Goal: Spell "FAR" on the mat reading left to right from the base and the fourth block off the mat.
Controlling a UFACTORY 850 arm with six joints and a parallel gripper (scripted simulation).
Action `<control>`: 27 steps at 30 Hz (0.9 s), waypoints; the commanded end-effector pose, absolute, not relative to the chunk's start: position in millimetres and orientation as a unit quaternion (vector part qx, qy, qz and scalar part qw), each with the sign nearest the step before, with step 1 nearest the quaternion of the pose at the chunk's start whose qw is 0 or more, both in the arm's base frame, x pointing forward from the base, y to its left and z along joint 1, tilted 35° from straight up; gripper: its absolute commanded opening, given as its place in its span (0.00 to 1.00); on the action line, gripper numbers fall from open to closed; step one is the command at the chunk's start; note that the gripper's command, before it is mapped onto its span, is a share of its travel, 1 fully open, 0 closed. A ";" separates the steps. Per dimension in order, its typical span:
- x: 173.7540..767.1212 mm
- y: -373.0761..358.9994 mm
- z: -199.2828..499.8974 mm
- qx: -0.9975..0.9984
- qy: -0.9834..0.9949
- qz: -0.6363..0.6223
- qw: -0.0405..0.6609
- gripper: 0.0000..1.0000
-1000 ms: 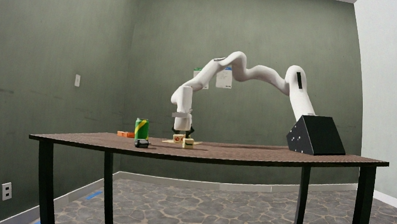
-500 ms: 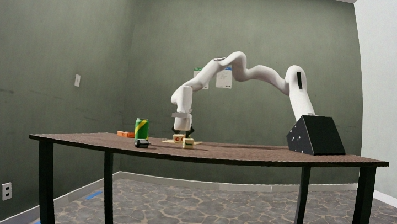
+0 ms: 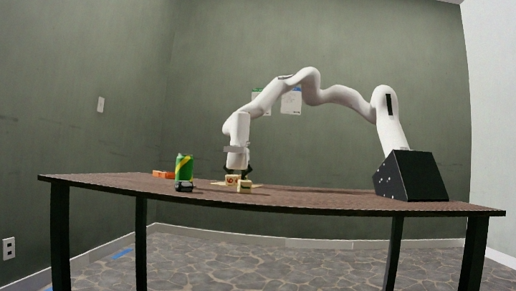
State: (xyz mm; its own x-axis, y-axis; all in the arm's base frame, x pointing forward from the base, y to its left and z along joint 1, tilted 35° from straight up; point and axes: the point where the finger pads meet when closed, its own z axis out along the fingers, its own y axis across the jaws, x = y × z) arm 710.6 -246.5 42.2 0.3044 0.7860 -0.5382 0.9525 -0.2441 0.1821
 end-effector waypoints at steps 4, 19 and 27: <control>711.6 -246.1 43.4 0.770 0.564 -0.170 0.244 0.57; 711.6 -246.1 43.4 0.770 0.564 -0.170 0.244 0.65; 711.5 -242.0 49.3 0.770 0.564 -0.170 0.244 0.65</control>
